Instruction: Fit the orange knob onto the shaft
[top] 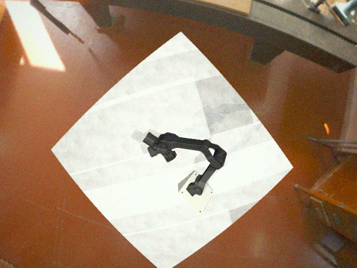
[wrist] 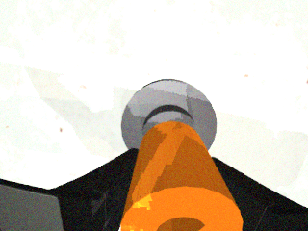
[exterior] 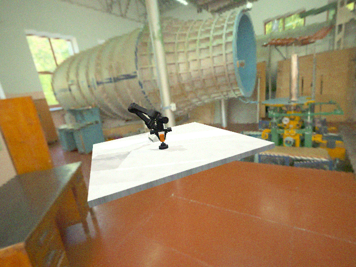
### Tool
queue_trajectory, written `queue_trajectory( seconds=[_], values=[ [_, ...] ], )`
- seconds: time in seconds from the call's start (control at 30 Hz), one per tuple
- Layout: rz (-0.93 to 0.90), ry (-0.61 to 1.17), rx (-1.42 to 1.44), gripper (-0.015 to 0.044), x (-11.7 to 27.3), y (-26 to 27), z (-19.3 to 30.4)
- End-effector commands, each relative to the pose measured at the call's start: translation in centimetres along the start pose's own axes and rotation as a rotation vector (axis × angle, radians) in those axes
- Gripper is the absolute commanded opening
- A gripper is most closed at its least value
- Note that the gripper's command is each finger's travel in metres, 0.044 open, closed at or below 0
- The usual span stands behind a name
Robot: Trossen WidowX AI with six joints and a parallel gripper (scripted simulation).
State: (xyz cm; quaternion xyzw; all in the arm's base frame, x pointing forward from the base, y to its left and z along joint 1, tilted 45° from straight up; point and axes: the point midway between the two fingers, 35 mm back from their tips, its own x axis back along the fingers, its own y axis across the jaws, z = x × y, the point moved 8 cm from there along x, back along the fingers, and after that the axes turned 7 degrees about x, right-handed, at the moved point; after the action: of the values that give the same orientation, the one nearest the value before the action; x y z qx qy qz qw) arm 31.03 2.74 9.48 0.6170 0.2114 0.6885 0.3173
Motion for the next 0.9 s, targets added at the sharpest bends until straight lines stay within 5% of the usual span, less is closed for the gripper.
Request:
queue_trajectory(
  seconds=[0.0,0.87],
  values=[
    [-0.001,0.004,0.051,0.0,0.25,-0.09,0.03],
    [-0.001,0.004,0.207,0.0,-0.28,-0.05,0.02]
  ],
)
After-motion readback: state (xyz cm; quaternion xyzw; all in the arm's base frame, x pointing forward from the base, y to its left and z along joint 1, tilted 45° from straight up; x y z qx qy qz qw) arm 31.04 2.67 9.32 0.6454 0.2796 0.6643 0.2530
